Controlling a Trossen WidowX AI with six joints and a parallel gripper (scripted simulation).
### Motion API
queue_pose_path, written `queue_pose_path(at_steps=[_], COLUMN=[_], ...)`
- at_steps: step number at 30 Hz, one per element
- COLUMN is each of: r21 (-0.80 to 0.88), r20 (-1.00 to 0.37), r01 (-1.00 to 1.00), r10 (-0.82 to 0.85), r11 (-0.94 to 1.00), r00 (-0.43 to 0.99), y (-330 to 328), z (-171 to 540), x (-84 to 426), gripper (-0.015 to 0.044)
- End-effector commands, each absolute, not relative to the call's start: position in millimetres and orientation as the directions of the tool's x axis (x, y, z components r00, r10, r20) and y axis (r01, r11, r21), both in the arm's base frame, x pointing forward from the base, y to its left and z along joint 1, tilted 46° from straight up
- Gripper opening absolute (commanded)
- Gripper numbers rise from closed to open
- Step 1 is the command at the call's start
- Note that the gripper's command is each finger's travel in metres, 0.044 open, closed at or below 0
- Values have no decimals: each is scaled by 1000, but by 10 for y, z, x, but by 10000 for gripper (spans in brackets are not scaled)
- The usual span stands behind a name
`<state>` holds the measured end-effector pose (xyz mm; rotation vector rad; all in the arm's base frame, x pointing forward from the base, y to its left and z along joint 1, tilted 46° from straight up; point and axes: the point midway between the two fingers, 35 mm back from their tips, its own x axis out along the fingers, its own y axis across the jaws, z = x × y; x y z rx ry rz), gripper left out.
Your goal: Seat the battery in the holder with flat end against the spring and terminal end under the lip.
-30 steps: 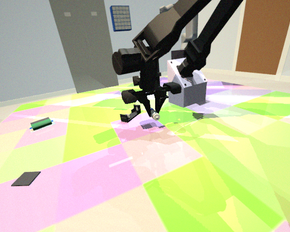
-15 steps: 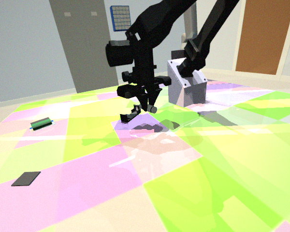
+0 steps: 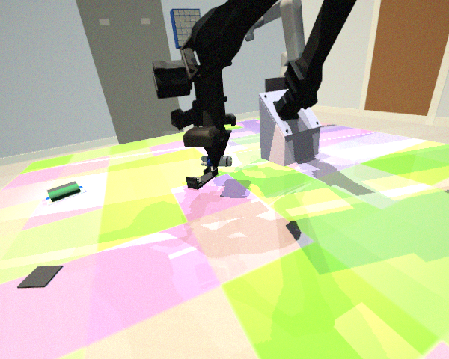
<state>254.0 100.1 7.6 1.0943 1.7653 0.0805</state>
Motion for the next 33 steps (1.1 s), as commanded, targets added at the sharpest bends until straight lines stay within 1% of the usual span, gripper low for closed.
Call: queue_pose_path(at_steps=[1,9,16,22,29,33], r21=[561,663,695,679,608,586], r20=[-716,-718,-719,-718,-718,-718], r01=[525,227,-55,-295,-551,-601], r10=[693,692,691,691,692,692], r11=[640,714,717,673,571,544], r00=[-78,-78,-77,-76,-74,-74], y=[931,778,642,524,385,356], z=[21,-84,-180,-264,-365,-385], x=[2566,2624,2662,2684,2698,2697], gripper=[79,79,79,79,79,79])
